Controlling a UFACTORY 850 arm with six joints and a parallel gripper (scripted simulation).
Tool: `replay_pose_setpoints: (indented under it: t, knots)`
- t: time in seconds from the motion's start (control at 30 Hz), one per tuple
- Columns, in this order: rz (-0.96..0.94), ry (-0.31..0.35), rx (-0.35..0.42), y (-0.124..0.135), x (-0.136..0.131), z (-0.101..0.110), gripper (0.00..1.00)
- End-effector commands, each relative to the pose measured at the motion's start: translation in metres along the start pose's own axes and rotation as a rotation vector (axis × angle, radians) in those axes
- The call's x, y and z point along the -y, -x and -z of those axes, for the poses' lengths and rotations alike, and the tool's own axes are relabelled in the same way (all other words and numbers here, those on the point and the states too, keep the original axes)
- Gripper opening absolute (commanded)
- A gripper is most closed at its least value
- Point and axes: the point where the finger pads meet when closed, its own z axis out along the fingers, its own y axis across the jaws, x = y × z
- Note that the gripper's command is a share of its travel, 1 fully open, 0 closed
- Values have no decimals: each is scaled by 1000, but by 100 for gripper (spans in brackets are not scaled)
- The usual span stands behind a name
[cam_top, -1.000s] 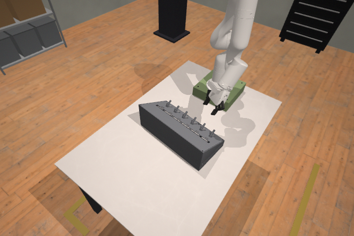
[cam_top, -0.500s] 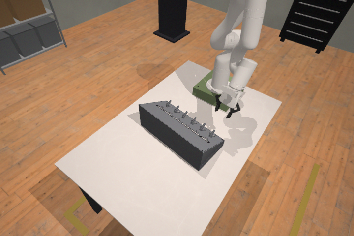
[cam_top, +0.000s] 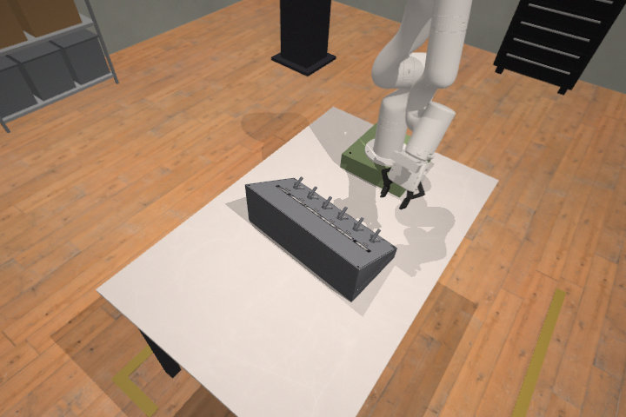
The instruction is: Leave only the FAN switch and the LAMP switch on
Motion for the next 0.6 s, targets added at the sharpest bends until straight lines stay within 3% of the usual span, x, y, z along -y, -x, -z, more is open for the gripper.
replay_pose_setpoints:
  t: [0.0,0.57]
  knots:
    - [0,-1,-1,-1,0,0,77]
    - [0,-1,-1,-1,-2,0,77]
